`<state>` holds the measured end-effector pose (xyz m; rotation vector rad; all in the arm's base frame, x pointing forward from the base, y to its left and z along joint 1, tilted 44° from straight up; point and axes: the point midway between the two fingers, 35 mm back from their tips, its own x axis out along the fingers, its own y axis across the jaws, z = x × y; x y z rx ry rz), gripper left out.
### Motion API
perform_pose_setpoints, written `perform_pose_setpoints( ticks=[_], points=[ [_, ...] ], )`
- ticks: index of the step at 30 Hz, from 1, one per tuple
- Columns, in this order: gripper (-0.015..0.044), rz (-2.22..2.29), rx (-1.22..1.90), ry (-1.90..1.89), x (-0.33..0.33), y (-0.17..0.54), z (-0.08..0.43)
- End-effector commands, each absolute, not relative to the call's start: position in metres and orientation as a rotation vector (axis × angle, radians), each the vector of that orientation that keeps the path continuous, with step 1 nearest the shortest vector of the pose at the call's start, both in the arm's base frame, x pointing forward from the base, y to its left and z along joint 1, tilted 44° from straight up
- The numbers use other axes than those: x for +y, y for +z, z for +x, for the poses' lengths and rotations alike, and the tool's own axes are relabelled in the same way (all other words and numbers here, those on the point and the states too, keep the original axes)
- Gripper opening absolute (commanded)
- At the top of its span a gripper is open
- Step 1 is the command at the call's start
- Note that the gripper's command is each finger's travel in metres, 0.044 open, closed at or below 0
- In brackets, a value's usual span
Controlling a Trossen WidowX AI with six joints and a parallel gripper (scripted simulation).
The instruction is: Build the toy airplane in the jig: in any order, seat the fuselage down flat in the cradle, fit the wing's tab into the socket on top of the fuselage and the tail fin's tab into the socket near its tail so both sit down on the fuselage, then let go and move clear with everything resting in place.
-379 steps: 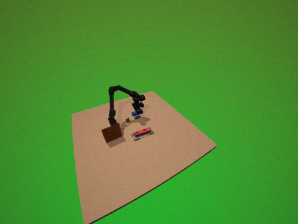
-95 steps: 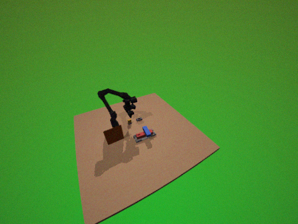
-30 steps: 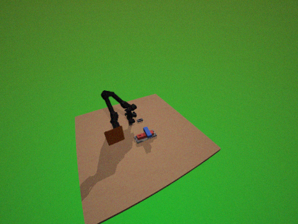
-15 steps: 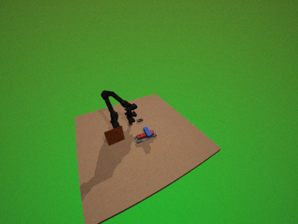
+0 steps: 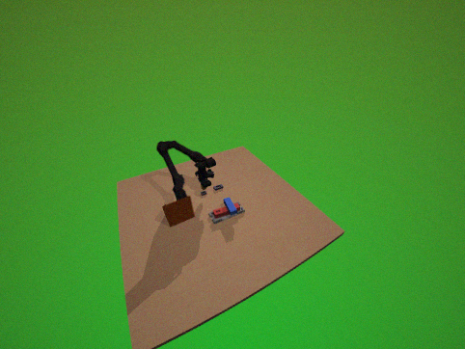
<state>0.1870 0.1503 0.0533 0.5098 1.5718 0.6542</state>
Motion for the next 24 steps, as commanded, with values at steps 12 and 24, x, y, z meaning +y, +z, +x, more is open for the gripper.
perform_pose_setpoints(
  ticks=[12,24],
  points=[
    [0.0000,0.520,1.560,0.660,0.118,0.087,0.192],
    [0.0000,0.541,1.549,0.671,0.094,0.116,0.187]
  ],
)
